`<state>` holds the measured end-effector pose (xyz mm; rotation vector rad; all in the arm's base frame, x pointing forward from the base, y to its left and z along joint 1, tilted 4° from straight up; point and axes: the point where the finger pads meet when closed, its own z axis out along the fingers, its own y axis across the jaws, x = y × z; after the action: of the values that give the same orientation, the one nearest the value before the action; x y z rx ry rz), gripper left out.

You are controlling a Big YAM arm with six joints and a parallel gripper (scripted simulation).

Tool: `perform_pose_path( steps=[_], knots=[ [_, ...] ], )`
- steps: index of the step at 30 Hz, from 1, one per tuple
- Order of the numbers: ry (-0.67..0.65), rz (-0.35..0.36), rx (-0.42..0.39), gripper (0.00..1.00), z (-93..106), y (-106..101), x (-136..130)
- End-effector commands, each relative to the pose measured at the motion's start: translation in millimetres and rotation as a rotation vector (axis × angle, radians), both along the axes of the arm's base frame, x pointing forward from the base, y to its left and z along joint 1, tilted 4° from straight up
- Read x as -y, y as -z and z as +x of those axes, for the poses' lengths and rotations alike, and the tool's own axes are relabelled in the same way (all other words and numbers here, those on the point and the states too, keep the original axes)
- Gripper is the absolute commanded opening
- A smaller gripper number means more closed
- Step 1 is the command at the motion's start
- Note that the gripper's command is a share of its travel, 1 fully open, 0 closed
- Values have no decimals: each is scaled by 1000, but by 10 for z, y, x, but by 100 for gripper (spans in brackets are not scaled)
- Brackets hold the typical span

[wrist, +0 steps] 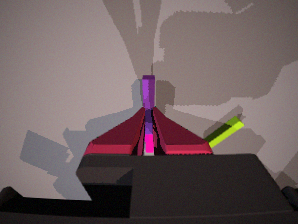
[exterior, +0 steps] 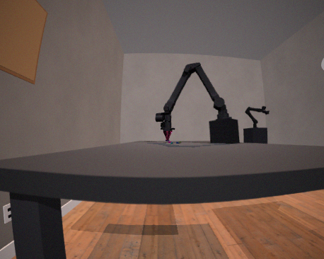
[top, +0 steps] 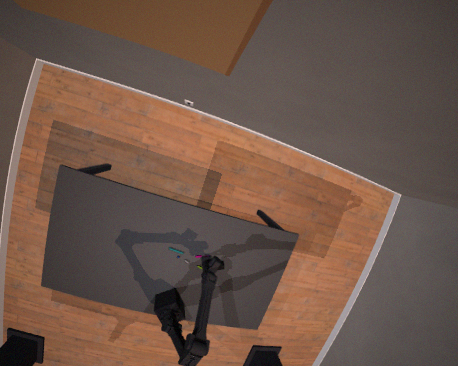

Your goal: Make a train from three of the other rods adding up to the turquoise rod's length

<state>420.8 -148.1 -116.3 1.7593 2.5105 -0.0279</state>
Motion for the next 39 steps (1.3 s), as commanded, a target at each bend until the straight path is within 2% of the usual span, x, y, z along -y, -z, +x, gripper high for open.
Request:
perform_pose_path(
  steps=[1, 39],
  knots=[
    [-3, -10, 20, 5, 145, 12, 106],
    [-6, -8, 13, 5, 85, 38, 91]
  ],
)
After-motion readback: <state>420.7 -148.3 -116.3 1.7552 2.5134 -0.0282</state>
